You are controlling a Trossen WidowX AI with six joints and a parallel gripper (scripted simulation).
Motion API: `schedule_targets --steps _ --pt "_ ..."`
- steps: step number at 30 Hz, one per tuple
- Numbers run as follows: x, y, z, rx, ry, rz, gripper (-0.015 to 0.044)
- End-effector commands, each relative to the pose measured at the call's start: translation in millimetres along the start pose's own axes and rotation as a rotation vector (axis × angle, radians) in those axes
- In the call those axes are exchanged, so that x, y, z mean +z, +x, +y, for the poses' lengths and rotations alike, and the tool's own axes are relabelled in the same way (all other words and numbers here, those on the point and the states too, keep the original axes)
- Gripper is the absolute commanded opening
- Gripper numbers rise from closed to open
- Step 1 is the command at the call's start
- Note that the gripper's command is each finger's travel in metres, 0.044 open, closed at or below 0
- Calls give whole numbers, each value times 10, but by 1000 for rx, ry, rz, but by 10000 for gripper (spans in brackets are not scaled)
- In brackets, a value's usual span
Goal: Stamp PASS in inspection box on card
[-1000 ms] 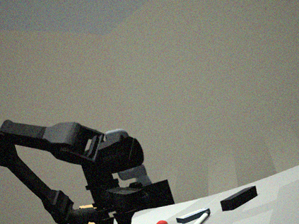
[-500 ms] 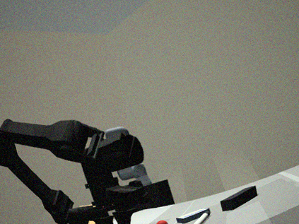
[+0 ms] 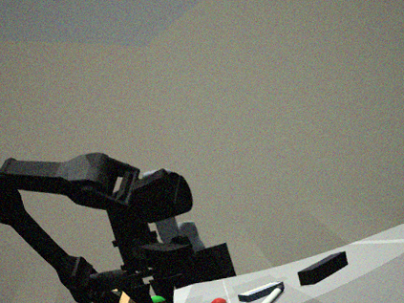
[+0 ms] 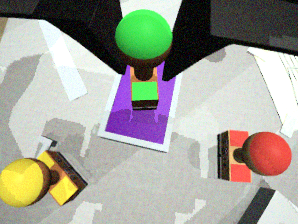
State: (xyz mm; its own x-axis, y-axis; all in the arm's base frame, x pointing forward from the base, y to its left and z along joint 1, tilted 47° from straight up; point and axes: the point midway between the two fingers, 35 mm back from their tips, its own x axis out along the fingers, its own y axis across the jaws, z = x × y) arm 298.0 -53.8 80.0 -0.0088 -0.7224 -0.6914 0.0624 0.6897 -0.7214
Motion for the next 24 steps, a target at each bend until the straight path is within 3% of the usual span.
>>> schedule_targets --steps 1,24 --pt "5 -58 6 6 4 1 0" --pt "-3 -389 128 11 8 0 0"
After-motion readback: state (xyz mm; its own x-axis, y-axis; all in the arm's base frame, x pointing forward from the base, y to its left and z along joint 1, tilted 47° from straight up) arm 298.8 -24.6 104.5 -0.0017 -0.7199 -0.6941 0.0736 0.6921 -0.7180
